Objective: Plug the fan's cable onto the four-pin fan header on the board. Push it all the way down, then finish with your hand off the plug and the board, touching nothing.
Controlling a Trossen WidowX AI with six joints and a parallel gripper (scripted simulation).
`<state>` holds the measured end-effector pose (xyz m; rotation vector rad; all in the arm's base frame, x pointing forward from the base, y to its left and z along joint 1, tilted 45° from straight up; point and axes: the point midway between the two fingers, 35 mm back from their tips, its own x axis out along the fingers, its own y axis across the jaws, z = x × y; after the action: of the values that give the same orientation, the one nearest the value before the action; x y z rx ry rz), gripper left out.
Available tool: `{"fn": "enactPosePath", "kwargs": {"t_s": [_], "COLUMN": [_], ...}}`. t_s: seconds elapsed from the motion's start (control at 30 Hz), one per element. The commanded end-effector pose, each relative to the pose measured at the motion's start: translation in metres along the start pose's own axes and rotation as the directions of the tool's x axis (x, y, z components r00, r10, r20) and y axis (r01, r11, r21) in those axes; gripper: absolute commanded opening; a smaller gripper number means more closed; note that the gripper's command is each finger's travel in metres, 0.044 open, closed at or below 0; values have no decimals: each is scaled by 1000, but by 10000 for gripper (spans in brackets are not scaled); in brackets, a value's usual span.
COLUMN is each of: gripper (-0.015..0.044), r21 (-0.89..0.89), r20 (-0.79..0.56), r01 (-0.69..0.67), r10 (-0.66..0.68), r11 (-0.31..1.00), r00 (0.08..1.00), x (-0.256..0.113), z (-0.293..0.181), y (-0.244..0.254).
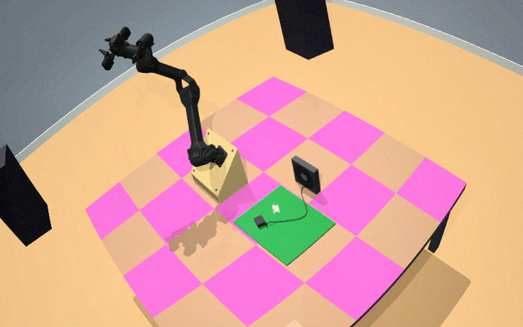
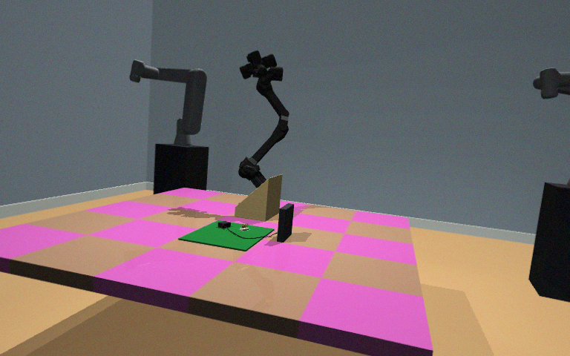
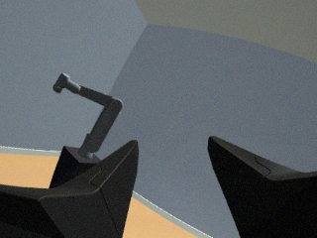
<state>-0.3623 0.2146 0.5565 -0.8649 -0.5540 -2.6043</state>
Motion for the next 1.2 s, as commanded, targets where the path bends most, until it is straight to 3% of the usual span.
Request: {"fn": "enactPosePath", "kwargs": {"t_s": [0.0,0.37,0.7,0.93,1.17], "gripper": [210,210,210,210,210], "r21": [-36,43,136,166,163], "r20": [94,198,239,231,262], "r01": [-104,-470,-759,-910,-978], "r10": [107,454,722,882,951], "r11": [994,881,637,379,126], "r00": [990,869,649,410,166], "x": [3,-11,-72,-149,-223], "z": [33,72,98,111,124], "y": [60,221,359,451,501]}}
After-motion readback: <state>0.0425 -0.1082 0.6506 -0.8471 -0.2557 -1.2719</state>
